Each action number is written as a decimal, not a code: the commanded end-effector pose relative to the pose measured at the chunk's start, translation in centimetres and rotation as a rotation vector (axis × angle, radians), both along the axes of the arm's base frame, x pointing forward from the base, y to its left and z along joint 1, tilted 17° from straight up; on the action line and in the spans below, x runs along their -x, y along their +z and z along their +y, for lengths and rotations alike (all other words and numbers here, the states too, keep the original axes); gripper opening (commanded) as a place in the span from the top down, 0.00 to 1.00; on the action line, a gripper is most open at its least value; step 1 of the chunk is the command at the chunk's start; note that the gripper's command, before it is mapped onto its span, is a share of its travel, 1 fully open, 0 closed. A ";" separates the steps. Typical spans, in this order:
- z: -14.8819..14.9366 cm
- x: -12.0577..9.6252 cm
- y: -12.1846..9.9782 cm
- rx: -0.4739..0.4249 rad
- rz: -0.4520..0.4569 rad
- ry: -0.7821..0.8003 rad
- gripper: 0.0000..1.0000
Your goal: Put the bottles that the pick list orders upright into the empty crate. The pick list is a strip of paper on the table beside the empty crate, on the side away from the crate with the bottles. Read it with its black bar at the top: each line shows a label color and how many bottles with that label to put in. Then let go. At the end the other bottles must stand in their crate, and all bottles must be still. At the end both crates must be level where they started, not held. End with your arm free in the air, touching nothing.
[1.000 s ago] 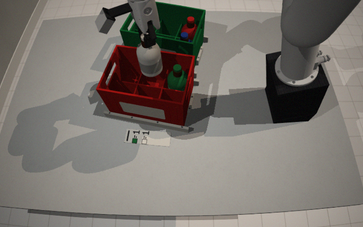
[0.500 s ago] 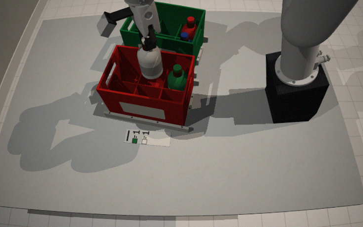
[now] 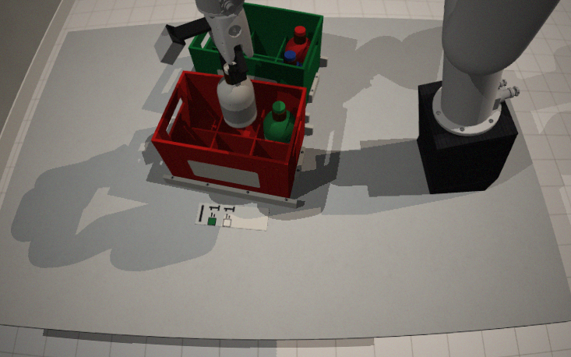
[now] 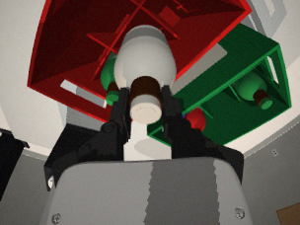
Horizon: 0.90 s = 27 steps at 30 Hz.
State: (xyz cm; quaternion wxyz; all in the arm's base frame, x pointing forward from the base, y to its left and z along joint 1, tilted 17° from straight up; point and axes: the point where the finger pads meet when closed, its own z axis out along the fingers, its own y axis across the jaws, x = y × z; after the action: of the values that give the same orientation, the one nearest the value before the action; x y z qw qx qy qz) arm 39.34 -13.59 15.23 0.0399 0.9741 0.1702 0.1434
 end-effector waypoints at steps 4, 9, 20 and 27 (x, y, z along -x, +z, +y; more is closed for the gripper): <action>-0.1 -0.4 -0.6 0.002 -0.004 0.000 1.00; -0.1 -0.4 -0.8 0.002 -0.004 0.000 1.00; -0.1 -0.8 -1.9 0.002 -0.004 0.000 1.00; -0.1 -0.9 -2.4 0.002 -0.004 0.000 1.00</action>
State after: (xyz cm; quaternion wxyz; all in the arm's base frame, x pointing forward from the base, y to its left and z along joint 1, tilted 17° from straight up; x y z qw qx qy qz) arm 40.04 -13.67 13.01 0.0400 0.9741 0.1701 0.1436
